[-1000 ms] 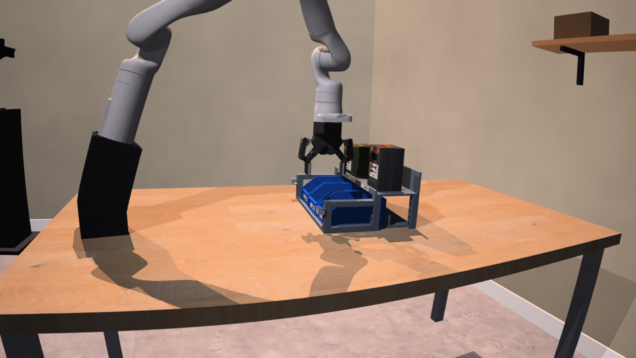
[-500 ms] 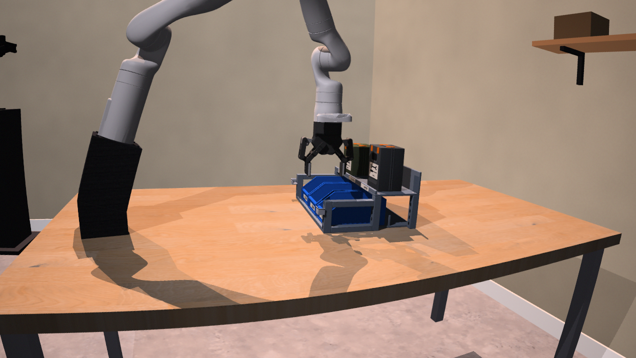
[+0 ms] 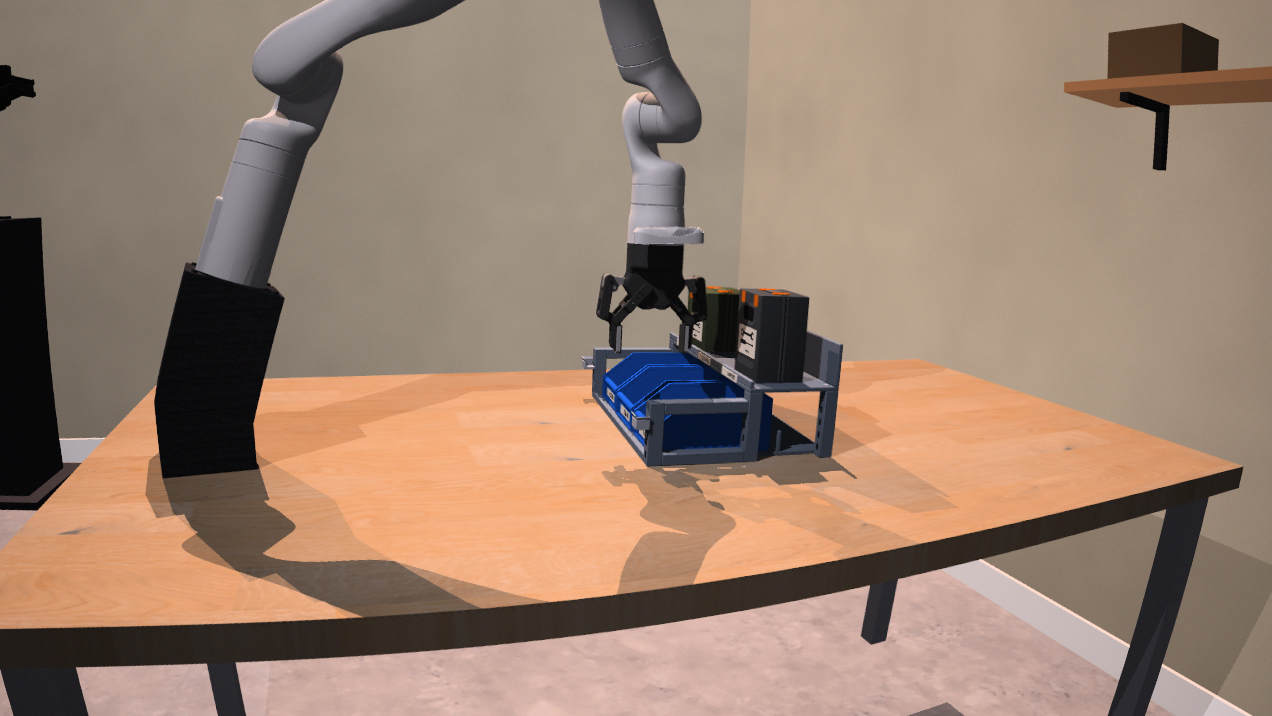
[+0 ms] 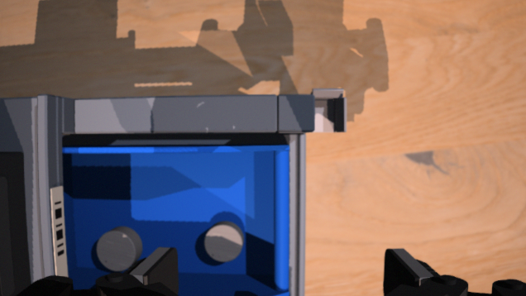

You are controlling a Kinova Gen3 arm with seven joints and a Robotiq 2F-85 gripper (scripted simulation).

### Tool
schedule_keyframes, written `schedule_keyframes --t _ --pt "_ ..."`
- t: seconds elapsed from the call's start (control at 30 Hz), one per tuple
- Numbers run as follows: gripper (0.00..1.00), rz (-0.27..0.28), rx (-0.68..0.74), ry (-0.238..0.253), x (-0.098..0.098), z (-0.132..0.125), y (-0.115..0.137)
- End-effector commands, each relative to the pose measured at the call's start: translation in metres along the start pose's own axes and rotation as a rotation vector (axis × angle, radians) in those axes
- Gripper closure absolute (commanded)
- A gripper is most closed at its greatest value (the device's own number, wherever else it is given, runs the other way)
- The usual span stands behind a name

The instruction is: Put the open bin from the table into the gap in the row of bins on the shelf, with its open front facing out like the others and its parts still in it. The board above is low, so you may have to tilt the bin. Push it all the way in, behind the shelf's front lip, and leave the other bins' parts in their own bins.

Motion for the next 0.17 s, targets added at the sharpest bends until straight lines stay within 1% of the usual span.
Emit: schedule_keyframes --t 0.0,0.13 --pt "0.0 0.001 0.0 0.002 -0.0008 -0.0007 0.0001" --pt "0.0 0.001 0.0 0.002 -0.0008 -0.0007 0.0001"
Point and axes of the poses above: the point where the finger pads meet when closed, its own x axis out along the fingers, its own z axis across the jaws, y = z × x, the point moved 2 cm from there along -x, back along the fingers, and after that the axes turned 7 degrees about -x, right-handed, at the moved point
